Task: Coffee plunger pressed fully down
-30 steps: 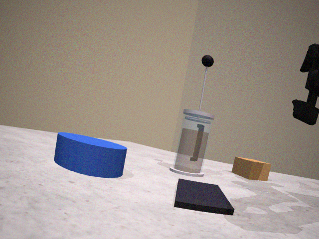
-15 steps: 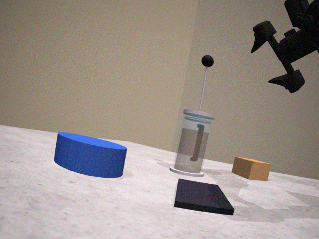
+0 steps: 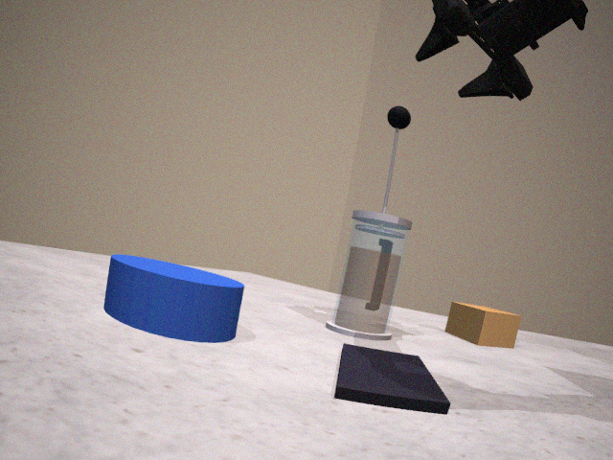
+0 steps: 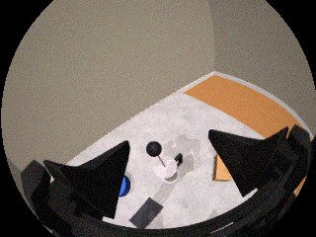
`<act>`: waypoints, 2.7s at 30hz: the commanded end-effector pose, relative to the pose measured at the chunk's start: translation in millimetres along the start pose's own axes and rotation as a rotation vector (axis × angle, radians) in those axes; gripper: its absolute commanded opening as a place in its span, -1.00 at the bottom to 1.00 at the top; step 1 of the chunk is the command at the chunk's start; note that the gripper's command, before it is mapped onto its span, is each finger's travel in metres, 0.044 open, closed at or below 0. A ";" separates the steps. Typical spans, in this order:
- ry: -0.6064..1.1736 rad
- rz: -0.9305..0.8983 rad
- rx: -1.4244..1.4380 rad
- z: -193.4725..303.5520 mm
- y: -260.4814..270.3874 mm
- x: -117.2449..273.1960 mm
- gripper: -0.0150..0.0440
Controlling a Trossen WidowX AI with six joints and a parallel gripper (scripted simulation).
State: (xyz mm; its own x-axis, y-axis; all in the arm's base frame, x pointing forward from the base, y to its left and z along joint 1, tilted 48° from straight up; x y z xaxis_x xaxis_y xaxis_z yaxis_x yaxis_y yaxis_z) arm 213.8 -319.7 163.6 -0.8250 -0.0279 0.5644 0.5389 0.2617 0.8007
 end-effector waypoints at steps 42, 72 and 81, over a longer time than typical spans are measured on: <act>0.087 -0.084 0.191 42.8 6.7 -67.2 0.64; 0.087 -0.083 0.192 55.0 0.8 -77.8 -0.07; 0.088 -0.082 0.192 66.0 -4.1 -86.4 -0.07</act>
State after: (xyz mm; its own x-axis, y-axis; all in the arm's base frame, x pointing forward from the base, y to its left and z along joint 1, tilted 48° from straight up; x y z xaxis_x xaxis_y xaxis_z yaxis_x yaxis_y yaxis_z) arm 268.9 -266.0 111.9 -0.8583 -0.1138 0.5003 0.4054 0.4473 0.7972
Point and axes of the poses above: the point midway between the two fingers, 35 mm back from their tips, its own x axis back along the fingers, its own y axis across the jaws, z = x × y, the point moved 9 cm from there along x, back along the fingers, and after that the axes turned 14 degrees about -x, right-handed, at the moved point
